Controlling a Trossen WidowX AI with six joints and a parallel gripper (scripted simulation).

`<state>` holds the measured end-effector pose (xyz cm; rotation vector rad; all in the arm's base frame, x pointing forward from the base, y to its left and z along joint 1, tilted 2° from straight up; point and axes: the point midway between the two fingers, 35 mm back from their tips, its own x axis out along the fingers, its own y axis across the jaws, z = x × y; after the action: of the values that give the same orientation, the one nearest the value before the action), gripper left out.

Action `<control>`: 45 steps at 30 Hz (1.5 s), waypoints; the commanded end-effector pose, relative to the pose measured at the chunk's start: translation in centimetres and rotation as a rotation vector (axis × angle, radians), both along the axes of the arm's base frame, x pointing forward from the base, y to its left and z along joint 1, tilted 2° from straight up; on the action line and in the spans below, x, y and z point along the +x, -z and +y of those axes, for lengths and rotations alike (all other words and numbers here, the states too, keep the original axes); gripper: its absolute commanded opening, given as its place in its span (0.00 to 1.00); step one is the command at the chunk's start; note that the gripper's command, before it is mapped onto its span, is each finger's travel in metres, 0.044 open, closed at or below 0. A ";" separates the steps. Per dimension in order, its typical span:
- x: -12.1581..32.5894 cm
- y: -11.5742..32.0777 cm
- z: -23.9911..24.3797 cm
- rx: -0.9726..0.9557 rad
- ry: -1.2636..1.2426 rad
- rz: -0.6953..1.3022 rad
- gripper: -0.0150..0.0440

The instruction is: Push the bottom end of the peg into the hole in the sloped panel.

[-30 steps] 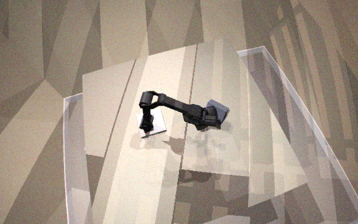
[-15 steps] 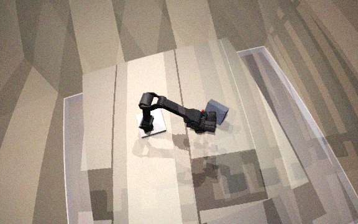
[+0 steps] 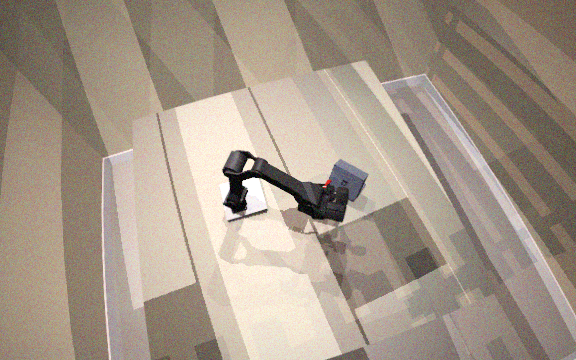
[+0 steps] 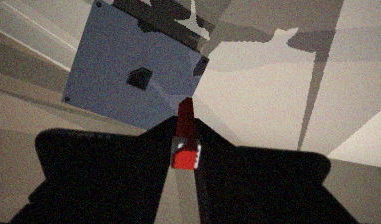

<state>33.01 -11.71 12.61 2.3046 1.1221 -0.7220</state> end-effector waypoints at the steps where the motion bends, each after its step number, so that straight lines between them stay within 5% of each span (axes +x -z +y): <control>1: -0.1 0.0 -0.5 0.026 0.032 0.001 0.25; 45: -0.2 0.2 -4.2 0.215 0.279 -0.007 0.25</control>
<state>32.55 -16.15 12.76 2.6677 0.9194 -0.7208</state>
